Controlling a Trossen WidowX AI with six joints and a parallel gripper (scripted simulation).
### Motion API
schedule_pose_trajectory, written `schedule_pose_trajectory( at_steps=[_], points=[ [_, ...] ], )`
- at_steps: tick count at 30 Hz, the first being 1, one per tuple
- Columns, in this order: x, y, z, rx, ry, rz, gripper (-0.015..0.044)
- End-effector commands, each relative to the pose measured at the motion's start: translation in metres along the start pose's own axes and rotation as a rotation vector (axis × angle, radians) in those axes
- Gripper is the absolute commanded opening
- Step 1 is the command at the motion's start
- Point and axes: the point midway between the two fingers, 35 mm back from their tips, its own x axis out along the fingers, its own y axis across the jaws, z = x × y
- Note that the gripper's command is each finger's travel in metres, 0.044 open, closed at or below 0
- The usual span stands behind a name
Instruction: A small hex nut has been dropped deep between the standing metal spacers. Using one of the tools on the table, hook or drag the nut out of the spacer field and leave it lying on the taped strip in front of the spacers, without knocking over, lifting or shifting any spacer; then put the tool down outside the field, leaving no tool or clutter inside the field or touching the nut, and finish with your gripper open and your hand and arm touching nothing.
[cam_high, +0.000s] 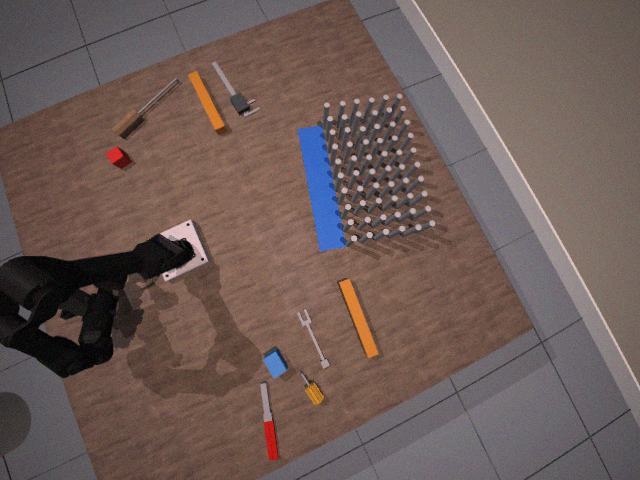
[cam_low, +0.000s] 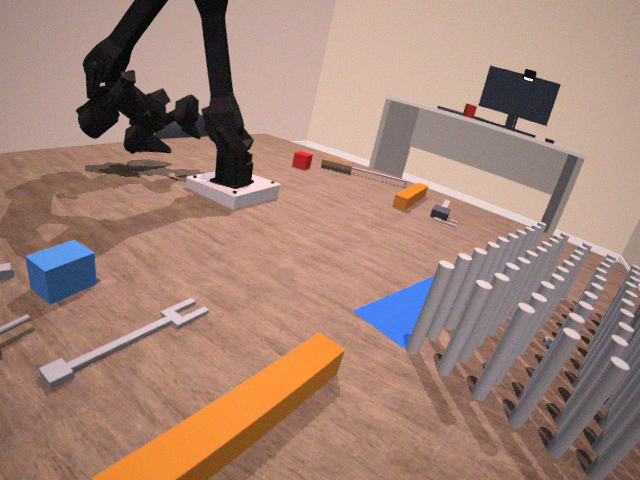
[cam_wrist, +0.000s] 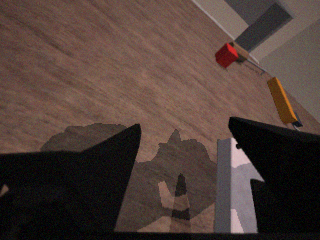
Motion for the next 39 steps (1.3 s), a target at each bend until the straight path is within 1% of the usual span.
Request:
schedule_pose_trajectory(
  at_steps=[1,2,6,10,15,20,23,31,39],
  points=[
    [0.000,0.000,0.000,-0.003,-0.002,0.002,0.0426],
    [-0.002,0.000,-0.001,-0.011,-0.008,0.010,0.0440],
    [-0.017,0.003,-0.009,-0.092,-0.062,0.094,0.0440],
    [-0.039,0.020,-0.029,-0.204,-0.102,0.242,0.0440],
    [-0.068,0.033,-0.058,-0.308,-0.107,0.421,0.0440],
    [-0.099,0.039,-0.090,-0.427,-0.112,0.601,0.0440],
    [-0.121,0.037,-0.116,-0.551,-0.146,0.734,0.0440],
    [-0.173,0.010,-0.192,-0.919,-0.286,1.082,0.0440],
    [-0.208,-0.055,-0.270,-1.322,-0.469,1.428,0.0440]
  ],
)
